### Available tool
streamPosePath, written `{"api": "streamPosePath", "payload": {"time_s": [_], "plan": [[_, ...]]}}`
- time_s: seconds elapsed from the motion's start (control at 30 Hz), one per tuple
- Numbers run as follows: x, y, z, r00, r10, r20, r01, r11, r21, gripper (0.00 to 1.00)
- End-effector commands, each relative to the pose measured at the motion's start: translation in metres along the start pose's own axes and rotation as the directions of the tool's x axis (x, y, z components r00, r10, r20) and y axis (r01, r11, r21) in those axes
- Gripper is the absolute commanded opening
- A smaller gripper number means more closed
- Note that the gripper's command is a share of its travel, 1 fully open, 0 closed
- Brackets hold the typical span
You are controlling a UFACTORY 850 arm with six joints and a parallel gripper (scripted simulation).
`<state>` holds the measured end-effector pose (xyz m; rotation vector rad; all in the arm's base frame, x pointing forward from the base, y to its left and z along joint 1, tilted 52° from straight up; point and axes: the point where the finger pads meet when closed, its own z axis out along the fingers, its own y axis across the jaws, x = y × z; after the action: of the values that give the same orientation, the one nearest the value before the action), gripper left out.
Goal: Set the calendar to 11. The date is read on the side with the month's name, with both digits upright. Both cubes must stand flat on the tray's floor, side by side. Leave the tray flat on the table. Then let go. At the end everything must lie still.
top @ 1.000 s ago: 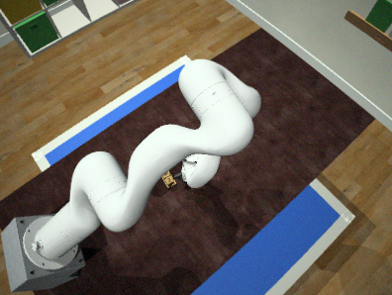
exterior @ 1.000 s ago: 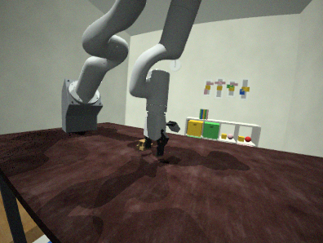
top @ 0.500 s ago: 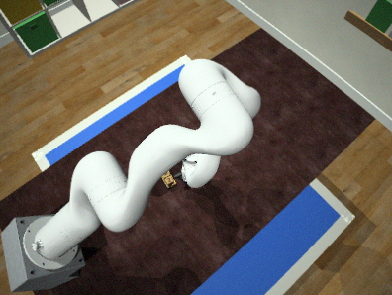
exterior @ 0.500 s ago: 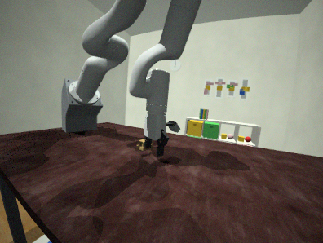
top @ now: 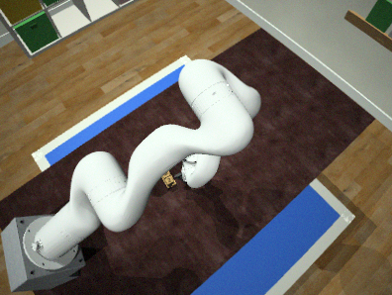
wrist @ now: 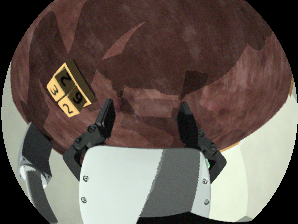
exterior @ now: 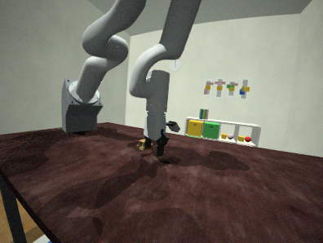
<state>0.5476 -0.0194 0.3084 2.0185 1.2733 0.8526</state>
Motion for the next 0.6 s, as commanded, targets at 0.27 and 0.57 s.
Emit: {"api": "streamPosePath", "payload": {"time_s": [0.27, 0.57], "plan": [[0.000, 0.000, -0.019, 1.000, 0.000, 0.000, 0.000, 1.000, -0.001, 1.00], [0.000, 0.000, -0.032, 1.000, 0.001, 0.000, -0.001, 1.000, -0.001, 1.00]]}}
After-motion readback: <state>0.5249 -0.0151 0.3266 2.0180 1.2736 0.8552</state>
